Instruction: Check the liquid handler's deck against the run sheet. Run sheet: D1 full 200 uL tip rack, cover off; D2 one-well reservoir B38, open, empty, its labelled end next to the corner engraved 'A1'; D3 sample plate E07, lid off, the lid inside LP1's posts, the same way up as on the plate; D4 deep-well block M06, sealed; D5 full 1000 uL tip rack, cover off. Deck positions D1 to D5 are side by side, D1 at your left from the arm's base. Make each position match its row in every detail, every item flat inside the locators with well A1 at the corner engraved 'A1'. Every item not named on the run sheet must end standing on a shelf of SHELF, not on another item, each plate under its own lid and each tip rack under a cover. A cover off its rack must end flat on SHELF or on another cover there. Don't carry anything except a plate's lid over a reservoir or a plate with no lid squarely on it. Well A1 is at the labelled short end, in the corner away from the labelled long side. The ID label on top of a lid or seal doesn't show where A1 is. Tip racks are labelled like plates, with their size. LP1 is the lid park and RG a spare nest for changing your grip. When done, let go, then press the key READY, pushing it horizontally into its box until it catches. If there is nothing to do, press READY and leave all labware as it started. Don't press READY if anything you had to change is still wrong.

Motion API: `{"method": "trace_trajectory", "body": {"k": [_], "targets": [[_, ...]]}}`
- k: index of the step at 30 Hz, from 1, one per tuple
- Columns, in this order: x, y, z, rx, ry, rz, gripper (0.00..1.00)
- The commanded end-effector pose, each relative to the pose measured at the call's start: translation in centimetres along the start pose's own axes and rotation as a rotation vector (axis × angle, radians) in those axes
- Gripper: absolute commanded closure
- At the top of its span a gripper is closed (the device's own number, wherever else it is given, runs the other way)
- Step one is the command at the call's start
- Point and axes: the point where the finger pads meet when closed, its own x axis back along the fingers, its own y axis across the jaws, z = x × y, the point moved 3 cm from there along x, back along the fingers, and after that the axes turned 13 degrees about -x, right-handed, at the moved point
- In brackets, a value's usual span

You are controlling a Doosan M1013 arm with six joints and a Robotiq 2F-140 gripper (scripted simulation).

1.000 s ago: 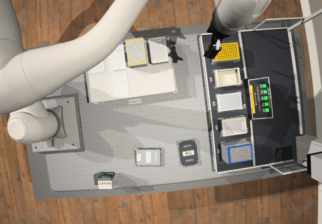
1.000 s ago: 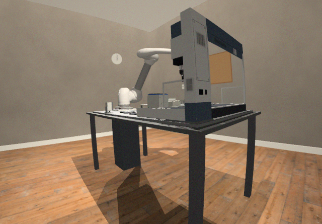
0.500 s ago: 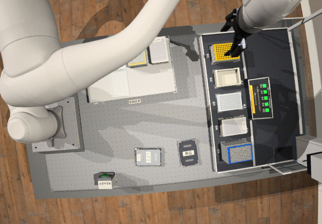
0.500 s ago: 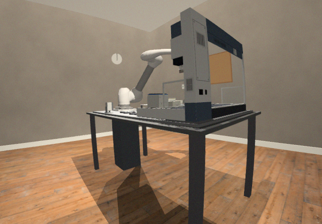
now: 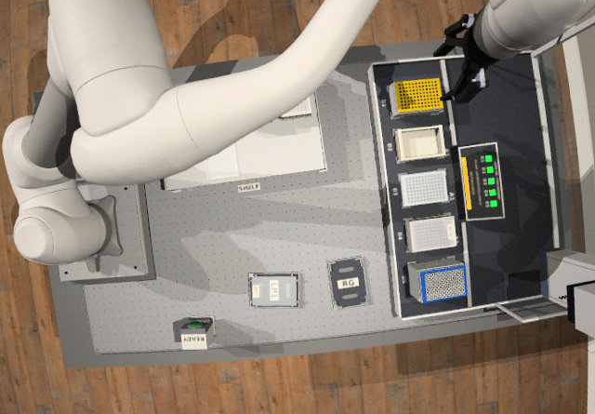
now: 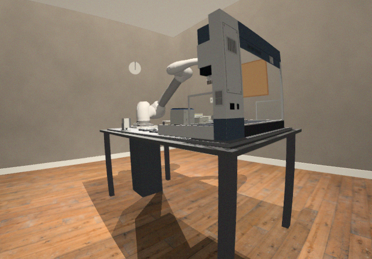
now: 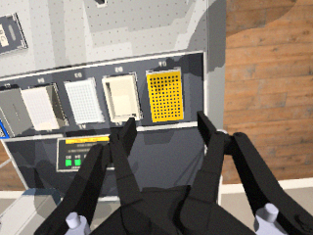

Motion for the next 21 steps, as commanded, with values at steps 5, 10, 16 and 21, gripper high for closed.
{"method": "trace_trajectory", "body": {"k": [5,10,16,21], "targets": [[0.2,0.0,0.0,0.0,-0.001,-0.001,0.34],[0.1,0.0,0.0,0.0,-0.001,-0.001,0.34],[-0.9,0.0,0.0,0.0,-0.001,-0.001,0.34],[-1.4,0.0,0.0,0.0,-0.001,-0.001,0.34]]}}
